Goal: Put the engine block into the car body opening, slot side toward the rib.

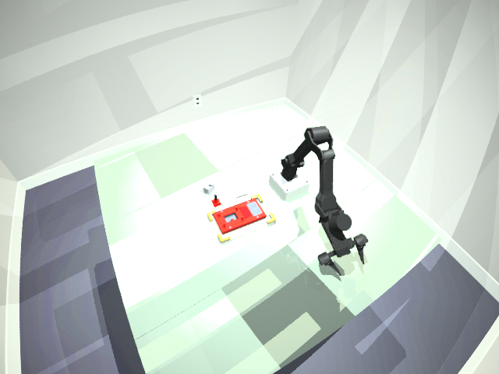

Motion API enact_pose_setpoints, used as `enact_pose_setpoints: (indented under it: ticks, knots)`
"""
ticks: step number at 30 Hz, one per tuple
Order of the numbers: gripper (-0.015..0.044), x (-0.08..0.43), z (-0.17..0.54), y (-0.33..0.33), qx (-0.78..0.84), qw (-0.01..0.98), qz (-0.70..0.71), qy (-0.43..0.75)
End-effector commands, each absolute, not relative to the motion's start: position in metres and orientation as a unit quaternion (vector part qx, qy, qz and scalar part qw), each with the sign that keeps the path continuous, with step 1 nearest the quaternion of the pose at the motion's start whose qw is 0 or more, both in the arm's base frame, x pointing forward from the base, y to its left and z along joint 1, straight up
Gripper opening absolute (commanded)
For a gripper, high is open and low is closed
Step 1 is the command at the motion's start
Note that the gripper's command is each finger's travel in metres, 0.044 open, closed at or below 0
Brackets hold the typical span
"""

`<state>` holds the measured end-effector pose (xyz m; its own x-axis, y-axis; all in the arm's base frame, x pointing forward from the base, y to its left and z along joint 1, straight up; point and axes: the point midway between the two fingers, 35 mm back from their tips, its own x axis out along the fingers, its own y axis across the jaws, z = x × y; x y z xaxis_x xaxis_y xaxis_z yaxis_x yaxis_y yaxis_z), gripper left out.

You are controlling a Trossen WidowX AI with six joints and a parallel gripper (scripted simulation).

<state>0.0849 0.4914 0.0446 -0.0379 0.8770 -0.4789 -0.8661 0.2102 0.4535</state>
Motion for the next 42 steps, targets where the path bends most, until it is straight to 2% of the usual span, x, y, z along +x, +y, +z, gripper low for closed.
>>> enact_pose_setpoints:
  ticks: [1, 11, 20, 32, 42]
  knots:
    - [0.044, 0.134, 0.05, 0.483, -0.037, 0.726, 0.608, 0.318]
    - [0.044, 0.246, 0.049, 0.432, -0.154, 0.779, 0.543, 0.272]
    - [0.044, 0.304, 0.048, 0.387, -0.239, 0.788, 0.504, 0.26]
    - [0.044, 0.393, 0.044, 0.27, -0.423, 0.736, 0.452, 0.275]
    - [0.044, 0.426, 0.045, 0.167, -0.512, 0.673, 0.431, 0.316]
